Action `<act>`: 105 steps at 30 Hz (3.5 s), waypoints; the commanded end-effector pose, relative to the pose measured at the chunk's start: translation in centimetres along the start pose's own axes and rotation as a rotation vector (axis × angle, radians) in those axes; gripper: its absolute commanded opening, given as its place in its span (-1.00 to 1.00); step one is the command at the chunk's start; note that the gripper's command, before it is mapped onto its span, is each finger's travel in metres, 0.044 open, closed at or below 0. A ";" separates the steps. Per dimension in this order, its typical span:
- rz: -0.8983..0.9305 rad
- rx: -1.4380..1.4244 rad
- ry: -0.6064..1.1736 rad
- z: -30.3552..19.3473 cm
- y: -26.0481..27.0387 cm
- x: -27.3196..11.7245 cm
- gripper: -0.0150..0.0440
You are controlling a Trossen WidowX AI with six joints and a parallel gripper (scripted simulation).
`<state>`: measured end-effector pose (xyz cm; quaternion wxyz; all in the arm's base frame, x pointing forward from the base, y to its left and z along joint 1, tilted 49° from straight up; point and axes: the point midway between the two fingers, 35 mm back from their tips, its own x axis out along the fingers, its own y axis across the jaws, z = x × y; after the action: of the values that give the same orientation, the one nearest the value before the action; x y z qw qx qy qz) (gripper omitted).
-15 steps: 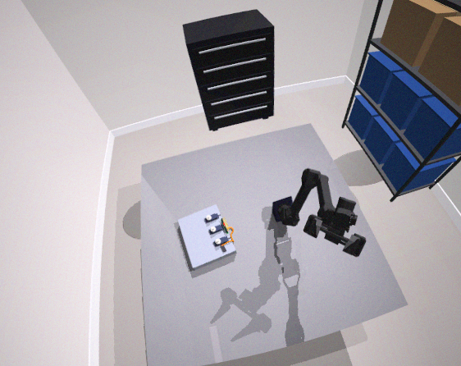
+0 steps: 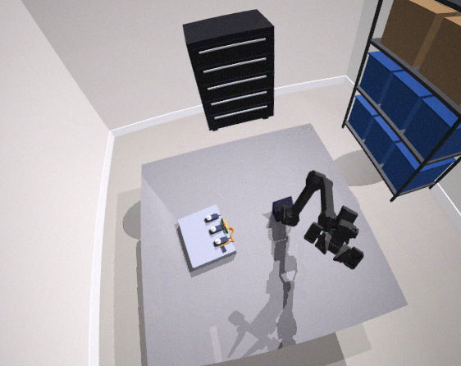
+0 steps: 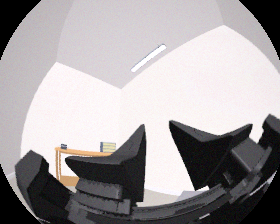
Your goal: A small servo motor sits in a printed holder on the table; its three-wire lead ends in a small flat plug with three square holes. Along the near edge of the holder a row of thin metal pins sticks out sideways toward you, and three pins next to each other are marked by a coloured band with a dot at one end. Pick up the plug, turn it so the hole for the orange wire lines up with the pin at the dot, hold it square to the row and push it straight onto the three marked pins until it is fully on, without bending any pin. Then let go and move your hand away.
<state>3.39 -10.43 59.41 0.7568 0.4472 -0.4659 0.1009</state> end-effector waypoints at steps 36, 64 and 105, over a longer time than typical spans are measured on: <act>0.076 -0.701 0.436 -22.3 -5.8 -1.9 -0.10; -0.182 -0.973 0.951 -29.8 -25.1 -8.4 -0.10; -0.926 -0.209 1.585 -36.9 -36.5 -15.7 -0.10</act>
<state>38.16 0.90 20.53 0.8825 0.2854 0.3728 0.0284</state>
